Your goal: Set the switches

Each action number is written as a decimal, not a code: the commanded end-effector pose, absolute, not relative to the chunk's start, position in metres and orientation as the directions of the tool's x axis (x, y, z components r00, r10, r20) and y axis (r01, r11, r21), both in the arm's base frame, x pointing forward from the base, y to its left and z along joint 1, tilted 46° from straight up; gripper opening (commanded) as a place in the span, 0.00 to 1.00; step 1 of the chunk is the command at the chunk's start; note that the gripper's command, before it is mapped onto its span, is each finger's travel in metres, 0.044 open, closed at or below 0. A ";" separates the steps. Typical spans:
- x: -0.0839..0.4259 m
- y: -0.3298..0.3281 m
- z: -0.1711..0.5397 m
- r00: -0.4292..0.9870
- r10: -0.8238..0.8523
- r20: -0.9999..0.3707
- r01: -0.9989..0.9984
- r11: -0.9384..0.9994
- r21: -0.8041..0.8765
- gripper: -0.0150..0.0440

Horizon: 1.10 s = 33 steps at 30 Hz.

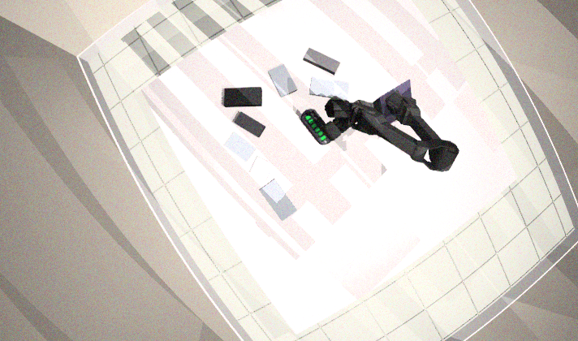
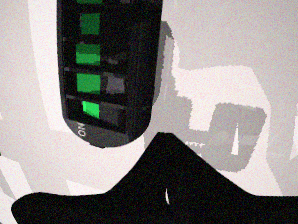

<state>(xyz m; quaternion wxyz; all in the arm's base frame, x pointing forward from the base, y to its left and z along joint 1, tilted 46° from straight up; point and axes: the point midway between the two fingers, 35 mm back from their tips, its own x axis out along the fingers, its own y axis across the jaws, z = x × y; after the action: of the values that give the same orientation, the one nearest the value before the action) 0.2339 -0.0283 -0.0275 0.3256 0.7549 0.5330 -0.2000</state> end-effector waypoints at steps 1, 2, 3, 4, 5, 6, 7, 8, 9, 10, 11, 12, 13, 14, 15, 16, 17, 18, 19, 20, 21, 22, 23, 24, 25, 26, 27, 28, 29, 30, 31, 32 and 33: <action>0.234 -0.028 -0.028 0.352 0.675 -0.649 0.935 -0.220 0.278 0.25; 0.235 -0.029 -0.028 0.350 0.675 -0.649 0.936 -0.219 0.277 0.30; 0.237 -0.032 -0.028 0.343 0.677 -0.651 0.938 -0.215 0.271 0.34; 0.240 -0.036 -0.030 0.333 0.681 -0.652 0.942 -0.209 0.263 0.39; 0.244 -0.040 -0.031 0.320 0.685 -0.654 0.946 -0.202 0.252 0.43; 0.248 -0.045 -0.033 0.307 0.690 -0.655 0.951 -0.195 0.241 0.48; 0.251 -0.050 -0.034 0.294 0.695 -0.656 0.955 -0.187 0.230 0.52; 0.255 -0.055 -0.036 0.281 0.700 -0.656 0.959 -0.180 0.220 0.57; 0.258 -0.060 -0.038 0.268 0.705 -0.656 0.963 -0.172 0.209 0.61; 0.261 -0.064 -0.040 0.255 0.711 -0.656 0.966 -0.164 0.199 0.65; 0.264 -0.069 -0.042 0.242 0.716 -0.655 0.970 -0.156 0.188 0.70; 0.267 -0.073 -0.044 0.229 0.722 -0.653 0.973 -0.146 0.180 0.74; 0.270 -0.078 -0.046 0.217 0.728 -0.651 0.976 -0.137 0.172 0.79; 0.273 -0.082 -0.048 0.204 0.734 -0.648 0.978 -0.128 0.163 0.83; 0.276 -0.087 -0.050 0.192 0.740 -0.645 0.981 -0.118 0.156 0.88; 0.278 -0.091 -0.052 0.179 0.746 -0.641 0.983 -0.109 0.148 0.92; 0.280 -0.095 -0.055 0.167 0.752 -0.637 0.985 -0.099 0.140 0.97; 0.283 -0.099 -0.057 0.154 0.759 -0.633 0.987 -0.090 0.133 1.00; 0.285 -0.103 -0.059 0.142 0.765 -0.628 0.989 -0.080 0.126 1.00; 0.287 -0.107 -0.061 0.131 0.772 -0.622 0.990 -0.071 0.120 1.00; 0.288 -0.111 -0.063 0.119 0.779 -0.615 0.992 -0.062 0.114 1.00; 0.290 -0.115 -0.065 0.109 0.786 -0.608 0.993 -0.054 0.108 1.00; 0.292 -0.119 -0.067 0.099 0.793 -0.601 0.994 -0.046 0.103 1.00; 0.293 -0.122 -0.069 0.089 0.800 -0.593 0.994 -0.037 0.098 1.00; 0.295 -0.126 -0.071 0.079 0.808 -0.584 0.995 -0.029 0.093 1.00; 0.296 -0.128 -0.073 0.071 0.814 -0.577 0.996 -0.023 0.090 1.00; 0.296 -0.130 -0.074 0.066 0.817 -0.573 0.996 -0.019 0.088 1.00; 0.296 -0.131 -0.074 0.064 0.818 -0.571 0.996 -0.017 0.087 1.00; 0.296 -0.131 -0.074 0.064 0.818 -0.571 0.996 -0.017 0.087 1.00; 0.296 -0.130 -0.074 0.064 0.818 -0.571 0.996 -0.017 0.087 1.00; 0.296 -0.130 -0.075 0.064 0.818 -0.571 0.996 -0.017 0.087 1.00; 0.297 -0.129 -0.076 0.064 0.818 -0.571 0.996 -0.017 0.087 1.00; 0.297 -0.128 -0.077 0.064 0.818 -0.572 0.996 -0.018 0.087 1.00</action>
<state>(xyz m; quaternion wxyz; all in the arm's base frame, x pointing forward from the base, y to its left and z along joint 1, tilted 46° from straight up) 0.2954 -0.1277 -0.0742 0.2386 0.6909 0.6561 -0.1876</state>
